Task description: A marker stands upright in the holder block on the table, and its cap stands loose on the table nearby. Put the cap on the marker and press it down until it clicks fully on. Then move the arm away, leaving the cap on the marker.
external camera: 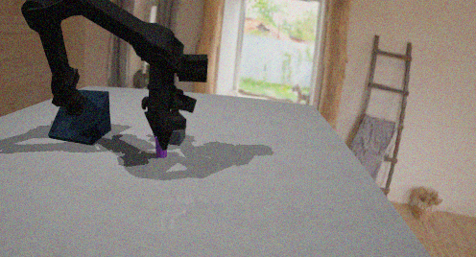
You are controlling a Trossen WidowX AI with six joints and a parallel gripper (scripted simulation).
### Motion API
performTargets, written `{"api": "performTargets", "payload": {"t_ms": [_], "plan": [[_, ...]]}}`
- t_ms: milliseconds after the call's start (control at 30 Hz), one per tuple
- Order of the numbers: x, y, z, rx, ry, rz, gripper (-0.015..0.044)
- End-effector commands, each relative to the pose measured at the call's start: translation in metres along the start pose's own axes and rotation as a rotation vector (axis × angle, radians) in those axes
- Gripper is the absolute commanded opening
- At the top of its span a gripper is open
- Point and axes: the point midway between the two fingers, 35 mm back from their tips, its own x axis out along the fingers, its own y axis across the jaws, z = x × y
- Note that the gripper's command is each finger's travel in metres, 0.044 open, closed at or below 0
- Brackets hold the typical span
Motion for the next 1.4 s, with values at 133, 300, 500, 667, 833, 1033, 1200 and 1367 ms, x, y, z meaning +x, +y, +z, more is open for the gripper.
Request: {"api": "performTargets", "payload": {"t_ms": [133,300,500,667,833,1033,1200,1367], "plan": [[0.013,0.000,-0.001,-0.004,0.003,-0.004,0.0240],[0.016,0.000,-0.001,-0.004,0.003,-0.005,0.0188],[0.016,0.000,-0.001,-0.004,0.003,-0.005,0.0109],[0.016,0.000,-0.001,-0.004,0.003,-0.005,0.0075],[0.005,0.000,0.000,-0.004,0.002,-0.003,0.0000],[-0.013,0.000,0.001,-0.004,0.001,-0.002,0.0000],[-0.028,0.001,0.001,-0.004,0.001,-0.002,0.0000],[-0.043,0.001,0.000,-0.004,0.001,-0.002,0.0000]]}}
